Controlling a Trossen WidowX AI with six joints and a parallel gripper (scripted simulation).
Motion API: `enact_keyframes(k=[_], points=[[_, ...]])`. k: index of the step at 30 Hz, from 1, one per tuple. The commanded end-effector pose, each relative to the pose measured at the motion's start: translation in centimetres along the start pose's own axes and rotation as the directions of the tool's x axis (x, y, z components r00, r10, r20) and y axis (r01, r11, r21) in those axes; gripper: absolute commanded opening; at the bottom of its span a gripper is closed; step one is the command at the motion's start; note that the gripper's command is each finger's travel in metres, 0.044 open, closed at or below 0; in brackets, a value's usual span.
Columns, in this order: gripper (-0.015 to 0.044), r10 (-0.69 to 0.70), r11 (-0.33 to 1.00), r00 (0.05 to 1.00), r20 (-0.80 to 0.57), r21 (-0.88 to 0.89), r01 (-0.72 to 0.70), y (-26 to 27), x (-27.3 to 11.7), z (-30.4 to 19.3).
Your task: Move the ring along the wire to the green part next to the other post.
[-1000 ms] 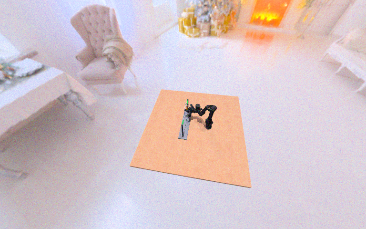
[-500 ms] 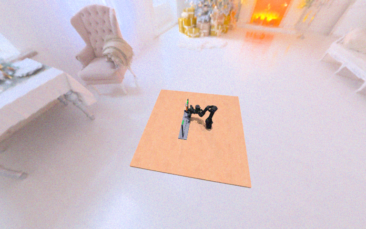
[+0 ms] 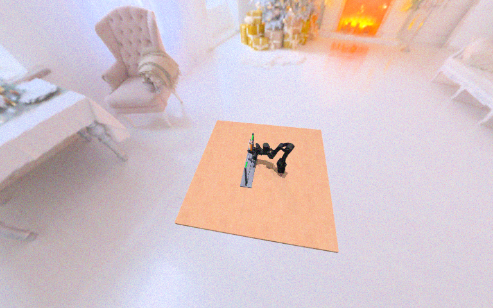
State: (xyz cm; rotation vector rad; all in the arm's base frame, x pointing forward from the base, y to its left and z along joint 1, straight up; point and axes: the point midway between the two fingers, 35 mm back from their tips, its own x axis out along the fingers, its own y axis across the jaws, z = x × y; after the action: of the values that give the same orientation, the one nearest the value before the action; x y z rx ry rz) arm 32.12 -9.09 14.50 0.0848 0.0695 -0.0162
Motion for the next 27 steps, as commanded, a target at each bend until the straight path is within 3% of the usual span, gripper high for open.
enact_keyframes(k=[1,27], points=[[-0.0150,-0.001,0.999,1.000,0.005,0.041,0.001,0.8,-0.1,0.1],[-0.0150,0.066,0.871,0.997,-0.043,0.490,-0.036,8.3,-1.0,2.2]])
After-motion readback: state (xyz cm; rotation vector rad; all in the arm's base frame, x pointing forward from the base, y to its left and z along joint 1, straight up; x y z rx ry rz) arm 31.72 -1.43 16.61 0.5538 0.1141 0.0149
